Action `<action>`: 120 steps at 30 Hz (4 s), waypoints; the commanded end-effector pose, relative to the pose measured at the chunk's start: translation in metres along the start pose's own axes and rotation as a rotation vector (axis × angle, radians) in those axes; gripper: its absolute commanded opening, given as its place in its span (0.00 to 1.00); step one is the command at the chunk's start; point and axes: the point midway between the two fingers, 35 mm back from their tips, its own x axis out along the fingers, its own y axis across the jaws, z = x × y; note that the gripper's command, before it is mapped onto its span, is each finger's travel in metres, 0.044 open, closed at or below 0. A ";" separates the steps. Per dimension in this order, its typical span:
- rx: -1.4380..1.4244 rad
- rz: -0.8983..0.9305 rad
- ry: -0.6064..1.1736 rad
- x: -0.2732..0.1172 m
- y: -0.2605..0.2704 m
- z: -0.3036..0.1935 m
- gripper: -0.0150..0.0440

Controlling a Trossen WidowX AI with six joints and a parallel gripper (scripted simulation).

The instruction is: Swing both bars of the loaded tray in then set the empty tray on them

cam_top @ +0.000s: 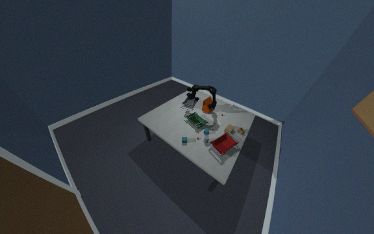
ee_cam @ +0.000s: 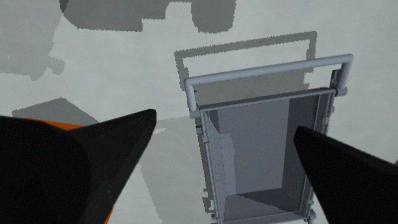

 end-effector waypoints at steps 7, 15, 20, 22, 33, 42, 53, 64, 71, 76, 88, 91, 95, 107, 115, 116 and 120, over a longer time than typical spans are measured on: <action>-0.196 0.123 -0.020 0.056 -0.018 -0.147 1.00; -0.215 0.134 -0.027 0.062 -0.016 -0.158 1.00; -0.215 0.134 -0.028 0.075 -0.016 -0.157 1.00; -0.215 0.134 -0.028 0.086 -0.016 -0.157 1.00; -0.216 0.135 -0.028 0.143 -0.006 -0.156 1.00; -0.216 0.135 -0.028 0.146 -0.005 -0.156 1.00; -0.216 0.135 -0.028 0.146 -0.005 -0.156 0.80; -0.216 0.135 -0.028 0.146 -0.005 -0.156 0.58; -0.216 0.135 -0.028 0.146 -0.005 -0.156 0.50; -0.216 0.135 -0.028 0.146 -0.005 -0.156 0.45; -0.216 0.135 -0.028 0.146 -0.005 -0.156 0.31; -0.216 0.135 -0.028 0.145 -0.005 -0.156 0.28; -0.216 0.135 -0.028 0.130 -0.009 -0.156 0.25; -0.215 0.134 -0.028 0.067 -0.016 -0.157 0.25; -0.215 0.134 -0.028 0.067 -0.016 -0.157 0.25; -0.215 0.134 -0.028 0.067 -0.016 -0.157 0.25; -0.215 0.134 -0.027 0.063 -0.021 -0.157 0.25</action>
